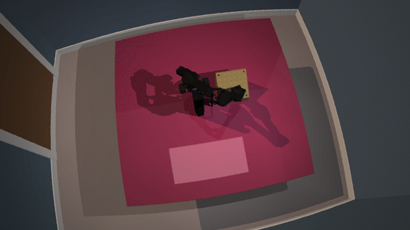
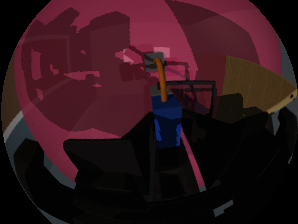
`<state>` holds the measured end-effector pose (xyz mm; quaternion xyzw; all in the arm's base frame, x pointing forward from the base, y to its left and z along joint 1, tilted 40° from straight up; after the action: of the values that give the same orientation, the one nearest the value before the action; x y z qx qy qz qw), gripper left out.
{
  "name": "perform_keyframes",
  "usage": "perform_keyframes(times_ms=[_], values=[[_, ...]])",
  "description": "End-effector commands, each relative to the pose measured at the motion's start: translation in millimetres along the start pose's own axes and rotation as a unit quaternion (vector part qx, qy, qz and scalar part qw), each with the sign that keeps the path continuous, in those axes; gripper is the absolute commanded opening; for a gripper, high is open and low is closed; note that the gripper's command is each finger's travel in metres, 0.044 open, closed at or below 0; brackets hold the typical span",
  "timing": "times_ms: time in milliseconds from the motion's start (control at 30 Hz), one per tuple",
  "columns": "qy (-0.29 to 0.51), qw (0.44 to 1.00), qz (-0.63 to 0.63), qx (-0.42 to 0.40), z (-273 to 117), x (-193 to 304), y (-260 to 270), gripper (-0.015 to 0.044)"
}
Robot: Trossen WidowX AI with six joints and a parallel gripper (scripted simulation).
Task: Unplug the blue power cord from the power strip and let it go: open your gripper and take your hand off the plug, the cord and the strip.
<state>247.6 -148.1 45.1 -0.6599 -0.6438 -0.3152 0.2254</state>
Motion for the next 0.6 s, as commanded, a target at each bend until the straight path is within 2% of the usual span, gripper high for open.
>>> perform_keyframes(times_ms=[0,400,567], values=[[-0.056,0.998,0.0,-0.003,-15.8,-36.7,-3.2,0.0],[-0.056,0.998,0.0,-0.003,-20.7,-55.7,-7.3,0.0],[-0.054,0.999,0.0,-0.003,-11.0,-43.2,-7.6,0.0131]])
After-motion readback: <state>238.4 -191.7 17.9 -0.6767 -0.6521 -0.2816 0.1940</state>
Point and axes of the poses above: the point midway between the two fingers, 35 mm back from their tips, its own z axis out along the fingers, its own y axis across the jaws, x = y × z, the point moved 5 cm from there along -z, back along the fingers, and after that the axes turned 5 degrees about -z, right-handed, at the moved point
